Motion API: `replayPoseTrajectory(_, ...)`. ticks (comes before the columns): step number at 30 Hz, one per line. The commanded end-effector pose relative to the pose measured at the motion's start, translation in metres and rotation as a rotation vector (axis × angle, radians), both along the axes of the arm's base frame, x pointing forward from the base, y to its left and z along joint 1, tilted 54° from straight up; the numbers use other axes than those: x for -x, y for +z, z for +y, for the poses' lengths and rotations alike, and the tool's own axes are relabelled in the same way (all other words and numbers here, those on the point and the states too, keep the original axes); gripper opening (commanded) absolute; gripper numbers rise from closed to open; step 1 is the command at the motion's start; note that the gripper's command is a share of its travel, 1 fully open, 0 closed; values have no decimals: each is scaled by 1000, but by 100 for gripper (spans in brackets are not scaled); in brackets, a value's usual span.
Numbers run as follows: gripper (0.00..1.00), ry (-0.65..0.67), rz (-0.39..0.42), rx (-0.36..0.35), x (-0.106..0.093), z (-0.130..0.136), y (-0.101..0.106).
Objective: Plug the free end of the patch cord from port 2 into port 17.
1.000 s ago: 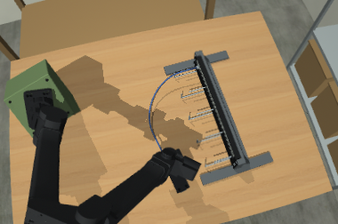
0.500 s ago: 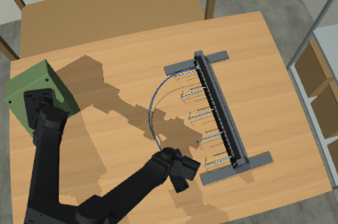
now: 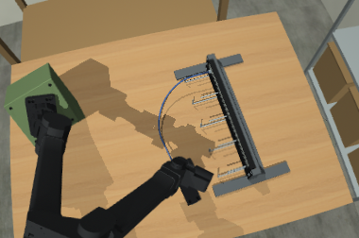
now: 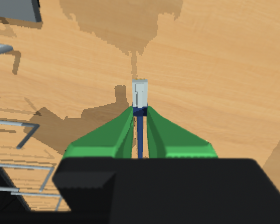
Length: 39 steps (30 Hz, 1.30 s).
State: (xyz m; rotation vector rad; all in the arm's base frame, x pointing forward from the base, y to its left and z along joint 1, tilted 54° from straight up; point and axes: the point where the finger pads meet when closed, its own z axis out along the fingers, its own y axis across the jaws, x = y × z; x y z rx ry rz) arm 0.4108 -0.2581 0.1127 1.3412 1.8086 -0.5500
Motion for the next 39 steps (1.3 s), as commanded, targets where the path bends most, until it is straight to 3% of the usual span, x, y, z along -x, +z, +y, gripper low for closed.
replayPoseTrajectory(1, 0, -2, -17, -2, 0, 5, 5)
replayPoseTrajectory(39, 0, 0, -28, 1, -5, 5, 9)
